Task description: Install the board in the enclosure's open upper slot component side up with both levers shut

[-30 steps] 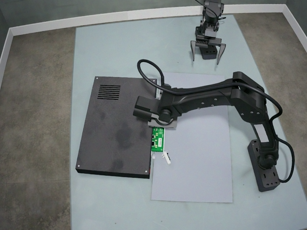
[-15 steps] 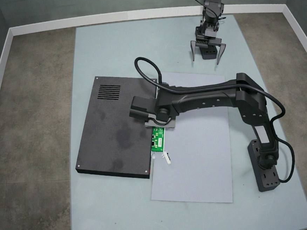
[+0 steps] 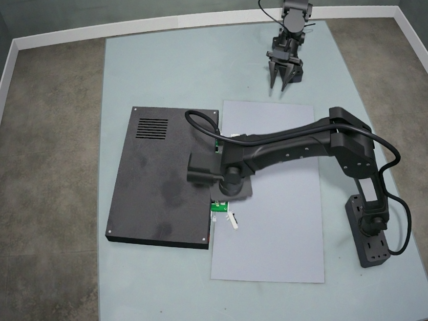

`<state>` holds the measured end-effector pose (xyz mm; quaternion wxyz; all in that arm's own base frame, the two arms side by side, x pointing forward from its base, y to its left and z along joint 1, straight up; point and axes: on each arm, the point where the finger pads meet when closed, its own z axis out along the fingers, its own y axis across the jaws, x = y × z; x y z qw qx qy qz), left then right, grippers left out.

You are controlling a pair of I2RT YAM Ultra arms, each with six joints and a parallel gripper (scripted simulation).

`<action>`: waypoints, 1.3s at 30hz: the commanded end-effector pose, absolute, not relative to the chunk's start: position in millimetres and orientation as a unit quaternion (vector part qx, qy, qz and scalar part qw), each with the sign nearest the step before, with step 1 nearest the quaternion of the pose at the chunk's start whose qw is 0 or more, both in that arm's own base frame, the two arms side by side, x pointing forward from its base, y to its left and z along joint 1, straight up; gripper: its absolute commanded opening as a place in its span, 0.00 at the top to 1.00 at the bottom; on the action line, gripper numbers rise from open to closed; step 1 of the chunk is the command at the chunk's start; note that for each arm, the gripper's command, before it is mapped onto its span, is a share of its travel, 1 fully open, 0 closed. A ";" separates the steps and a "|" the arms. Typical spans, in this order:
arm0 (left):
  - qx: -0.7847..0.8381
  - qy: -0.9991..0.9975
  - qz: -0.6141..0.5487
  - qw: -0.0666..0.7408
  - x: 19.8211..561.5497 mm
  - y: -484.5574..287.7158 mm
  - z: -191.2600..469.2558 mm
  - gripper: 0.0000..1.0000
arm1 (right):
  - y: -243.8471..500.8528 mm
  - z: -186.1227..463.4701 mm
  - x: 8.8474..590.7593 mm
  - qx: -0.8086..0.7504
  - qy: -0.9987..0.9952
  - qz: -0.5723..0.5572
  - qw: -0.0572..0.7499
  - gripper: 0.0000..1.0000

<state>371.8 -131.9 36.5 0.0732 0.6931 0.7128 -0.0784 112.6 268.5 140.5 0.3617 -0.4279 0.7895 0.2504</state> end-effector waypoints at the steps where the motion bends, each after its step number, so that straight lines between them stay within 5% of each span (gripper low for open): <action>1: 0.654 0.755 -0.019 0.053 378.1 -96.5 36.7 0.68 | 261.6 135.6 133.2 -0.353 0.858 0.194 0.318 0.68; 39: 0.616 0.788 0.008 0.015 365.2 -61.1 27.4 0.68 | 336.1 40.2 207.0 0.094 0.996 0.003 0.004 0.68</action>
